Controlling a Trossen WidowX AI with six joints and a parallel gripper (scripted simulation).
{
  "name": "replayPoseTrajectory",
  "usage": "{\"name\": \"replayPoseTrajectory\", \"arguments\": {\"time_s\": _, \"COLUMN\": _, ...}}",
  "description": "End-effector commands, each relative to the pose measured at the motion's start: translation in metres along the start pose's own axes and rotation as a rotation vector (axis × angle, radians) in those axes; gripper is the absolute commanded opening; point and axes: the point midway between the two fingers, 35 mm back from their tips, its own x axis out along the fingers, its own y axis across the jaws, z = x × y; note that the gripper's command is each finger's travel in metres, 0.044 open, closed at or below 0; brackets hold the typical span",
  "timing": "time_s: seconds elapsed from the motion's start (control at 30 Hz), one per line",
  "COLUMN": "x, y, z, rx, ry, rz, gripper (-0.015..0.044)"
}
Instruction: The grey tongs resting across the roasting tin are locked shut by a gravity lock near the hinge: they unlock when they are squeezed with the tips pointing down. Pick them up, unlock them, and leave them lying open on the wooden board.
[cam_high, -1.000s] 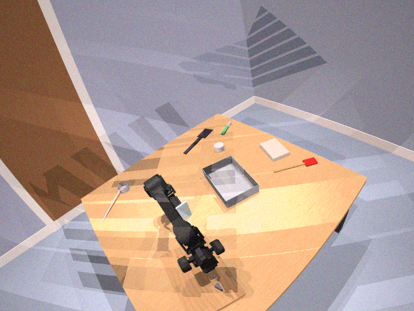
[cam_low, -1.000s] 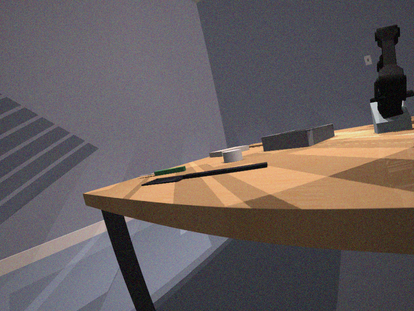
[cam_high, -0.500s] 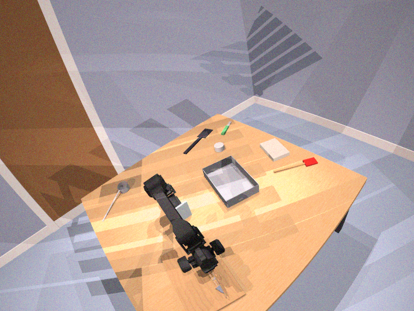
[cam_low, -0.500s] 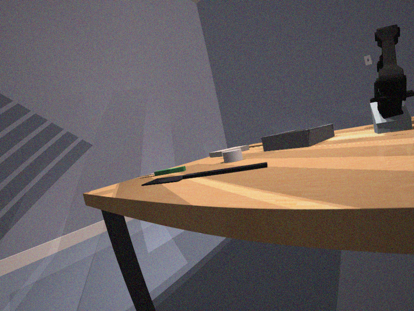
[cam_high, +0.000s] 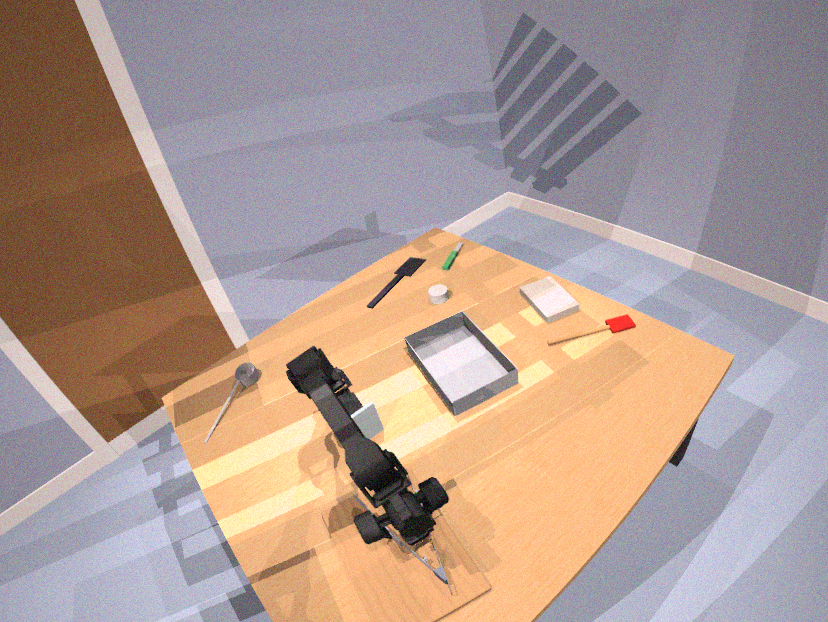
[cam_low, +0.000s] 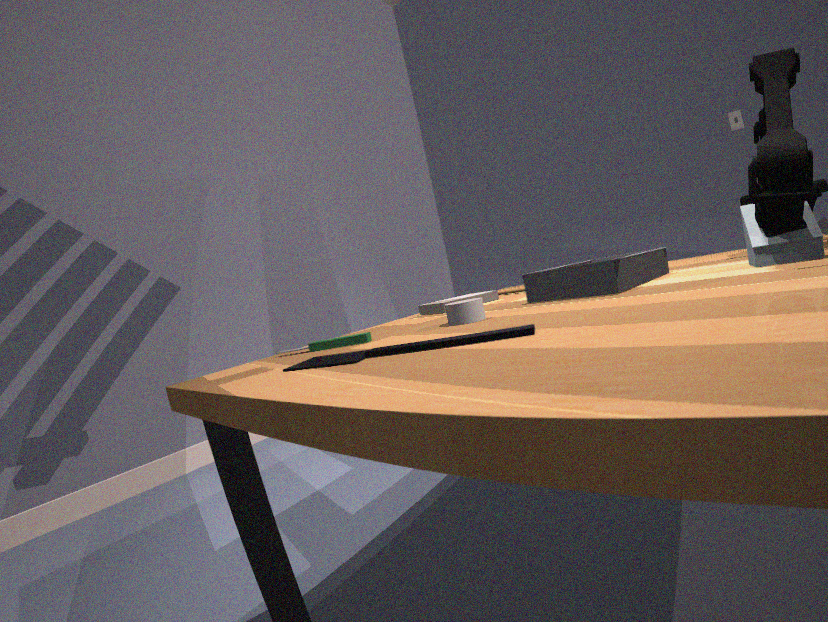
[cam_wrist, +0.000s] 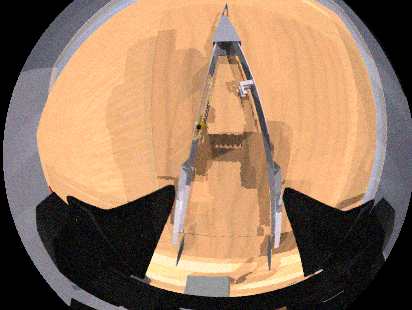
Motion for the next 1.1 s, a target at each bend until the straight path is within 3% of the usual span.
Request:
{"name": "replayPoseTrajectory", "arguments": {"time_s": 0.0, "x": -0.02, "y": 0.001, "z": -0.014, "rx": 0.002, "ry": -0.004, "rz": 0.001, "gripper": 0.044}}
{"name": "replayPoseTrajectory", "arguments": {"time_s": 0.4, "x": -0.108, "y": 0.006, "z": -0.144, "rx": -0.005, "ry": 0.003, "rz": -0.001, "gripper": 0.044}}
{"name": "replayPoseTrajectory", "arguments": {"time_s": 0.63, "x": -0.114, "y": 0.006, "z": -0.146, "rx": -0.006, "ry": 0.002, "rz": -0.002, "gripper": 0.044}}
{"name": "replayPoseTrajectory", "arguments": {"time_s": 0.83, "x": -0.156, "y": 0.006, "z": -0.145, "rx": -0.009, "ry": -0.007, "rz": -0.004, "gripper": 0.044}}
{"name": "replayPoseTrajectory", "arguments": {"time_s": 1.07, "x": -0.157, "y": 0.006, "z": -0.145, "rx": -0.009, "ry": -0.007, "rz": -0.005, "gripper": 0.044}}
